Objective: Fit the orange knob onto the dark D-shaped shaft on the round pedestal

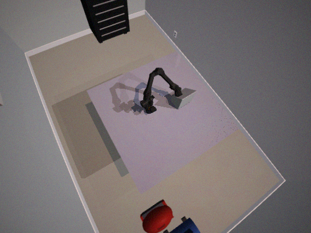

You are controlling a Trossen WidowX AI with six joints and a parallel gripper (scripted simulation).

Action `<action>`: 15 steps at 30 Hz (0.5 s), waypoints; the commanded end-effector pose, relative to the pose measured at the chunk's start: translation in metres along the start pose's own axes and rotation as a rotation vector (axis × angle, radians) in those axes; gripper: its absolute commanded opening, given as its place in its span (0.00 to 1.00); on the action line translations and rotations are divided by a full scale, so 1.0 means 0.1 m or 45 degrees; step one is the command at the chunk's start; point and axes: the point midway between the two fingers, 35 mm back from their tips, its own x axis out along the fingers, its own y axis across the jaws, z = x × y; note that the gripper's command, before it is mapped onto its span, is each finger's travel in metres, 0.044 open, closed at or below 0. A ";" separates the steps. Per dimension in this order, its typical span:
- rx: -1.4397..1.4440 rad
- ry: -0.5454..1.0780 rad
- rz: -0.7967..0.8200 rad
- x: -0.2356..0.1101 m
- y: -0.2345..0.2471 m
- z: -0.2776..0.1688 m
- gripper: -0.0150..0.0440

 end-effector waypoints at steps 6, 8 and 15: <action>-0.225 -0.005 -0.003 -0.01 -0.01 0.02 0.25; -0.260 -0.005 -0.003 0.00 -0.01 0.02 0.25; -0.260 -0.005 -0.003 0.00 0.00 0.01 0.25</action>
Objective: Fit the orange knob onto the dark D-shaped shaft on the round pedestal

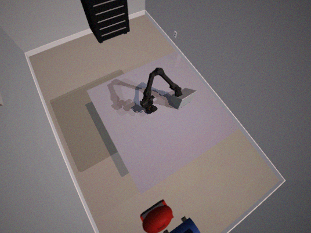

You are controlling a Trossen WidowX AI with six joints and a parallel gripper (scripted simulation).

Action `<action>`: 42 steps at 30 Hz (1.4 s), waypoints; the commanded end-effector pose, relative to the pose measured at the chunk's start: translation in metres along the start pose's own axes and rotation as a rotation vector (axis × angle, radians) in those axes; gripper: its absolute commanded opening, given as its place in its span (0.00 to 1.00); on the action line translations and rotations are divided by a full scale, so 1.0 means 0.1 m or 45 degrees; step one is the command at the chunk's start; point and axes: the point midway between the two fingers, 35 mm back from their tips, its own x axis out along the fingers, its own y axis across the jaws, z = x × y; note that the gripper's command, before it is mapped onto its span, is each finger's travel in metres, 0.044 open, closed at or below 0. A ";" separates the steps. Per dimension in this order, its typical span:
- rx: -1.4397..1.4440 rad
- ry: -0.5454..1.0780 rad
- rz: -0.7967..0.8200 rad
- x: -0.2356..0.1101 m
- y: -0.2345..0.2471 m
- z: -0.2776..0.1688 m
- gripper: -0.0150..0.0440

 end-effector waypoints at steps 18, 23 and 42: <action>-0.012 -0.002 -0.004 -0.01 0.00 0.00 0.25; -0.080 -0.002 -0.004 -0.03 -0.01 0.01 0.25; -0.279 -0.002 -0.004 0.01 0.00 0.00 0.25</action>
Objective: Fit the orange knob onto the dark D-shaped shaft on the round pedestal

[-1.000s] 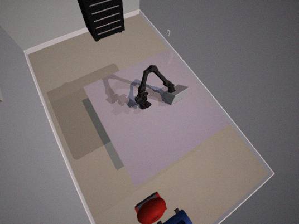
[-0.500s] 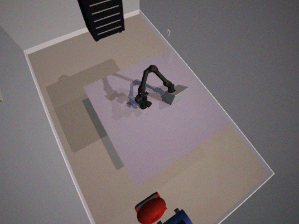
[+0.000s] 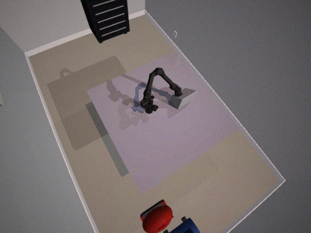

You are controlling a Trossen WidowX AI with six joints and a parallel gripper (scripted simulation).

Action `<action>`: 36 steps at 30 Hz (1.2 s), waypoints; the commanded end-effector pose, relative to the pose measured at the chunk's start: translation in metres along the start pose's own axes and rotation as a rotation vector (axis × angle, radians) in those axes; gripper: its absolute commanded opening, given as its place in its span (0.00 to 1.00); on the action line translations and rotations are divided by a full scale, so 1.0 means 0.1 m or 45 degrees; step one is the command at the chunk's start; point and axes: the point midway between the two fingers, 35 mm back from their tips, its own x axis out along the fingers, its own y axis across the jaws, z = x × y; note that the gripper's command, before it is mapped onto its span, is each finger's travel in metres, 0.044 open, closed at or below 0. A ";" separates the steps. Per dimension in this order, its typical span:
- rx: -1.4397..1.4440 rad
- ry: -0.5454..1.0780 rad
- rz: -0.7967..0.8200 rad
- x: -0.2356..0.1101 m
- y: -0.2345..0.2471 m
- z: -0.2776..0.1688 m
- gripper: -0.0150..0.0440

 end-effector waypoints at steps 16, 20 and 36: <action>-0.004 -0.001 -0.003 -0.03 -0.01 0.01 0.25; -0.101 -0.001 -0.003 -0.03 -0.01 0.01 0.25; -0.271 0.000 -0.004 0.00 0.00 0.00 0.25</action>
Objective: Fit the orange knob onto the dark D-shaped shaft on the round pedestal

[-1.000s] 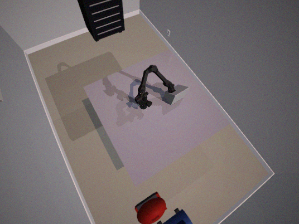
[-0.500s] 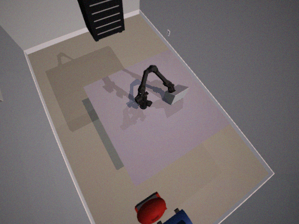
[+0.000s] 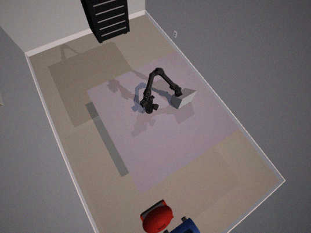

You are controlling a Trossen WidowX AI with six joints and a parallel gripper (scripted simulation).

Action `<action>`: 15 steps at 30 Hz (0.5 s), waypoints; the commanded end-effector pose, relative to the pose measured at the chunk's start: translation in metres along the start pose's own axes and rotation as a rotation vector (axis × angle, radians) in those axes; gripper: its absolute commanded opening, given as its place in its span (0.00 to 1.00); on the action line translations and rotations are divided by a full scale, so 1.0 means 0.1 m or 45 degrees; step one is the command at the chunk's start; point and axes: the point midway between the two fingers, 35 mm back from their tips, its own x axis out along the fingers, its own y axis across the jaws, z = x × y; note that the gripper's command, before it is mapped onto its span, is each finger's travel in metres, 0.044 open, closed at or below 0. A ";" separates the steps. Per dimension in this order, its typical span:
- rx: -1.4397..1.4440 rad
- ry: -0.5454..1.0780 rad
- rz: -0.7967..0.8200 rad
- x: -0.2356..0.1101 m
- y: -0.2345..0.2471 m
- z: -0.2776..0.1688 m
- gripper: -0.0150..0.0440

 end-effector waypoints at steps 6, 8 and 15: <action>-0.006 0.000 -0.004 0.01 0.00 0.00 0.25; -0.006 0.000 -0.004 0.01 0.00 0.00 0.25; -0.006 0.000 -0.003 -0.01 -0.01 0.00 0.25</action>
